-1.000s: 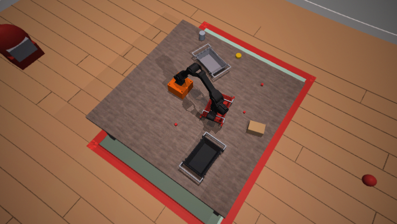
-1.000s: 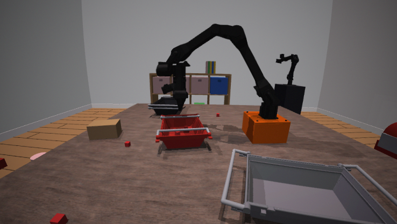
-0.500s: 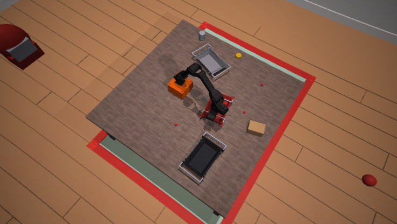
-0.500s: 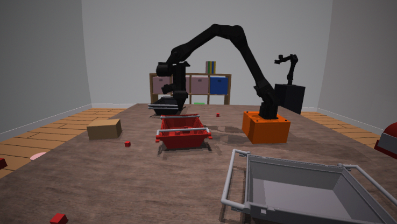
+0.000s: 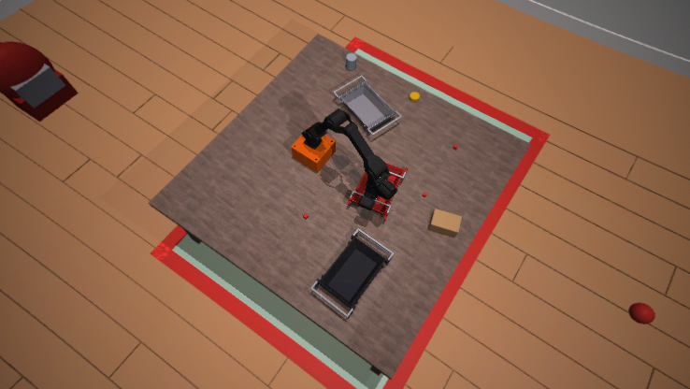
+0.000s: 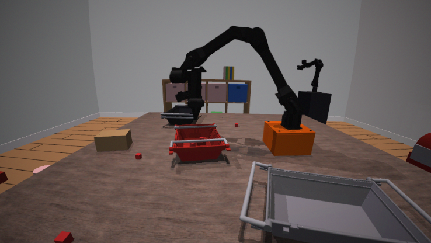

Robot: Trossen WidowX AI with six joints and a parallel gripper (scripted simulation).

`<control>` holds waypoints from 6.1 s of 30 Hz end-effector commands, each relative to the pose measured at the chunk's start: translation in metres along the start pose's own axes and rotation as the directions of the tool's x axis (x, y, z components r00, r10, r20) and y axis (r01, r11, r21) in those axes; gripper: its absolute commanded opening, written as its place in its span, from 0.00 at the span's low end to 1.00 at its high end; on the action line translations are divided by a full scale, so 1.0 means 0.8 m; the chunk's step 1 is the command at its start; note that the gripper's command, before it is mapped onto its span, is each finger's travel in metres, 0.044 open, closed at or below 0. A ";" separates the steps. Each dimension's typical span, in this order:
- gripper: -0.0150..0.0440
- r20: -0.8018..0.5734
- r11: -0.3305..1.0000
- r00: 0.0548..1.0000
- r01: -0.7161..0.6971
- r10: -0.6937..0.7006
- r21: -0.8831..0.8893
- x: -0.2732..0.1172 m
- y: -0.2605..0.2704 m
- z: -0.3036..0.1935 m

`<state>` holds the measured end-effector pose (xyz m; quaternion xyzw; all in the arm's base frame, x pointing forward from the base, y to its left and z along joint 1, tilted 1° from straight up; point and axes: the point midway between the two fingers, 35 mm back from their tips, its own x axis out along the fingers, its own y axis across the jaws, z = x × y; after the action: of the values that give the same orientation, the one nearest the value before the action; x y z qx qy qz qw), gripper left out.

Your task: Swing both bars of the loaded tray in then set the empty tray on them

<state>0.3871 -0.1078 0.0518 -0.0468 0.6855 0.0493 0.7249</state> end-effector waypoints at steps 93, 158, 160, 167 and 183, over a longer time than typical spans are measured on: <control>1.00 -0.005 0.945 1.000 -0.020 0.023 0.326 -0.056 0.455 -0.129; 0.78 -0.023 0.874 0.999 -0.020 0.036 0.486 0.091 0.536 -0.339; 0.73 -0.023 0.874 0.999 -0.020 0.036 0.486 0.091 0.536 -0.339; 0.59 -0.023 0.874 0.999 -0.020 0.036 0.486 0.091 0.536 -0.339; 0.41 -0.023 0.874 0.999 -0.020 0.036 0.486 0.091 0.536 -0.339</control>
<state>0.0650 0.2834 -0.0342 0.1509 0.6879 -0.1114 0.7012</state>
